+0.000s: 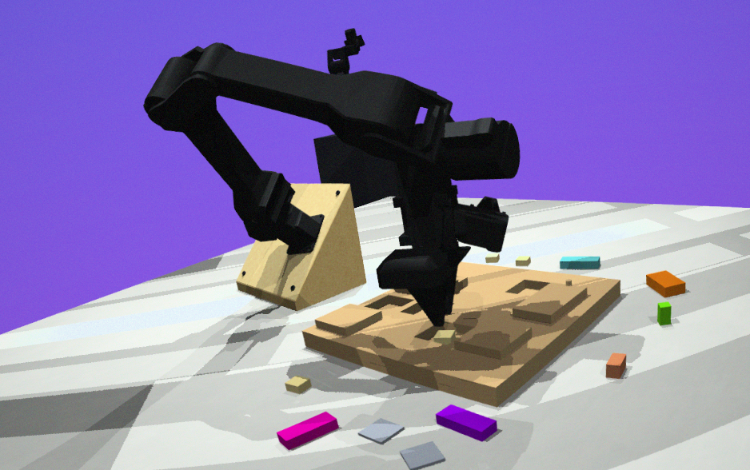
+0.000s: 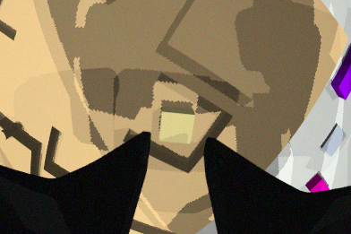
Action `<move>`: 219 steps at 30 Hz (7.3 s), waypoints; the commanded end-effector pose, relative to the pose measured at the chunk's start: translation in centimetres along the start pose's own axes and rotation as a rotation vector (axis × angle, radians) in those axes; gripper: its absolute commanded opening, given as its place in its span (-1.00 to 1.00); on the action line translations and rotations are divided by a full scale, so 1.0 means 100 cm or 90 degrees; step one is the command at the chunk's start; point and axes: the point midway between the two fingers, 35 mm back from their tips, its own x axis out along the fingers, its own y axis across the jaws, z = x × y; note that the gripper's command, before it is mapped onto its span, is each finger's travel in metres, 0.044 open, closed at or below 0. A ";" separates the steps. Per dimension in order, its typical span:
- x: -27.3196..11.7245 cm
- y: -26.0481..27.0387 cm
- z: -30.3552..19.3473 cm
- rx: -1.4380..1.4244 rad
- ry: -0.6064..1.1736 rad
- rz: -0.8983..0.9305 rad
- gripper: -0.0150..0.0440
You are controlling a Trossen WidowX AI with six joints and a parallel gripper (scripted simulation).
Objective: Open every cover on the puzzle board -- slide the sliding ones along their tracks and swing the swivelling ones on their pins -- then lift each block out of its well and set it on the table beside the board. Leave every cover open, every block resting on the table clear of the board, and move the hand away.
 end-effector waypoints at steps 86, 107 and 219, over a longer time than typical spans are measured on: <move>-0.034 0.001 0.000 -0.004 0.000 -0.001 -0.22; -0.072 -0.011 -0.014 -0.005 0.000 0.001 -0.22; 0.023 -0.082 -0.189 -0.005 0.003 -0.002 -0.22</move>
